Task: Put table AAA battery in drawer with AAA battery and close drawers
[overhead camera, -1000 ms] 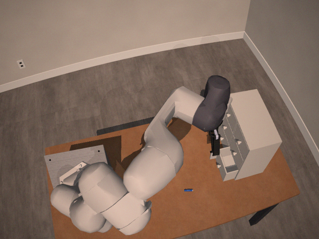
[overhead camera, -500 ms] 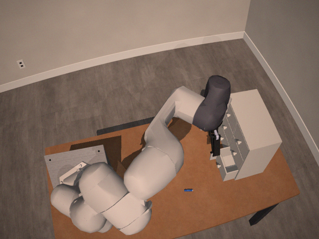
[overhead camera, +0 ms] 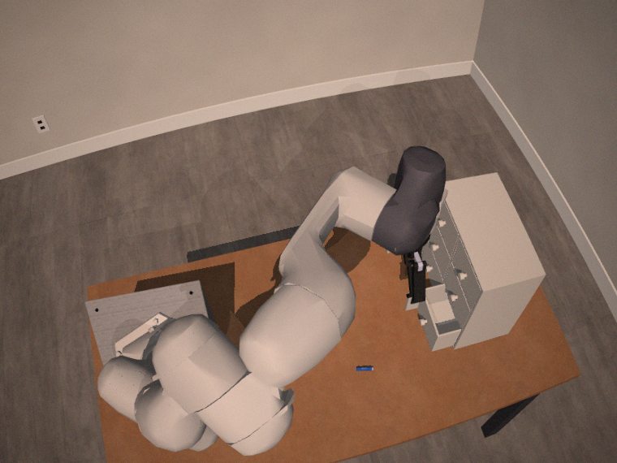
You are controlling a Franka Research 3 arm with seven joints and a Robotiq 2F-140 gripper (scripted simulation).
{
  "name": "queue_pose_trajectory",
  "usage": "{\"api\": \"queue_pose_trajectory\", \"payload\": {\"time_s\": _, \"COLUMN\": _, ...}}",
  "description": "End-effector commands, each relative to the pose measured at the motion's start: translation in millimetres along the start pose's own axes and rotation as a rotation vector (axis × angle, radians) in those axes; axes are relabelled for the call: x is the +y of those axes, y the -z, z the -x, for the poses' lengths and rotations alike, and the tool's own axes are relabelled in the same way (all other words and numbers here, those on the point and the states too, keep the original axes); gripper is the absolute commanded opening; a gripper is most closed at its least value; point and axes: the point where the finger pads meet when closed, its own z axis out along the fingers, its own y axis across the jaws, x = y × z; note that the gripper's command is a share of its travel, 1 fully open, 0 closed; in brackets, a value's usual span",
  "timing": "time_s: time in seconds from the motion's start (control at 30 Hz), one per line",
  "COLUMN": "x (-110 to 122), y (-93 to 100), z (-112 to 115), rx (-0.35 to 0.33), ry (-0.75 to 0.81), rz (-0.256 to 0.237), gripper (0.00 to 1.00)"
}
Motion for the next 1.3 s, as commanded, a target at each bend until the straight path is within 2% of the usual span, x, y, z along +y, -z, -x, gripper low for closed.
{"api": "queue_pose_trajectory", "payload": {"time_s": 0.0, "x": 0.0, "y": -1.2, "z": 3.8, "rx": 0.001, "ry": -0.001, "rz": 0.000, "gripper": 1.00}}
{"api": "queue_pose_trajectory", "payload": {"time_s": 0.13, "x": 0.7, "y": -8.2, "z": 21.5, "rx": 0.001, "ry": 0.000, "rz": 0.000, "gripper": 1.00}}
{"api": "queue_pose_trajectory", "payload": {"time_s": 0.37, "x": 3.1, "y": -32.2, "z": 81.5, "rx": -0.002, "ry": 0.004, "rz": 0.000, "gripper": 1.00}}
{"api": "queue_pose_trajectory", "payload": {"time_s": 0.43, "x": 3.1, "y": -32.2, "z": 81.5, "rx": -0.002, "ry": 0.004, "rz": 0.000, "gripper": 1.00}}
{"api": "queue_pose_trajectory", "payload": {"time_s": 0.6, "x": 4.9, "y": -50.3, "z": 126.9, "rx": -0.003, "ry": 0.007, "rz": 0.000, "gripper": 1.00}}
{"api": "queue_pose_trajectory", "payload": {"time_s": 0.73, "x": 5.7, "y": -59.2, "z": 149.1, "rx": -0.004, "ry": 0.008, "rz": 0.000, "gripper": 1.00}}
{"api": "queue_pose_trajectory", "payload": {"time_s": 0.87, "x": 6.0, "y": -61.7, "z": 155.3, "rx": -0.004, "ry": 0.008, "rz": 0.000, "gripper": 1.00}}
{"api": "queue_pose_trajectory", "payload": {"time_s": 1.27, "x": 6.1, "y": -63.7, "z": 153.4, "rx": 0.019, "ry": 0.008, "rz": 0.001, "gripper": 1.00}}
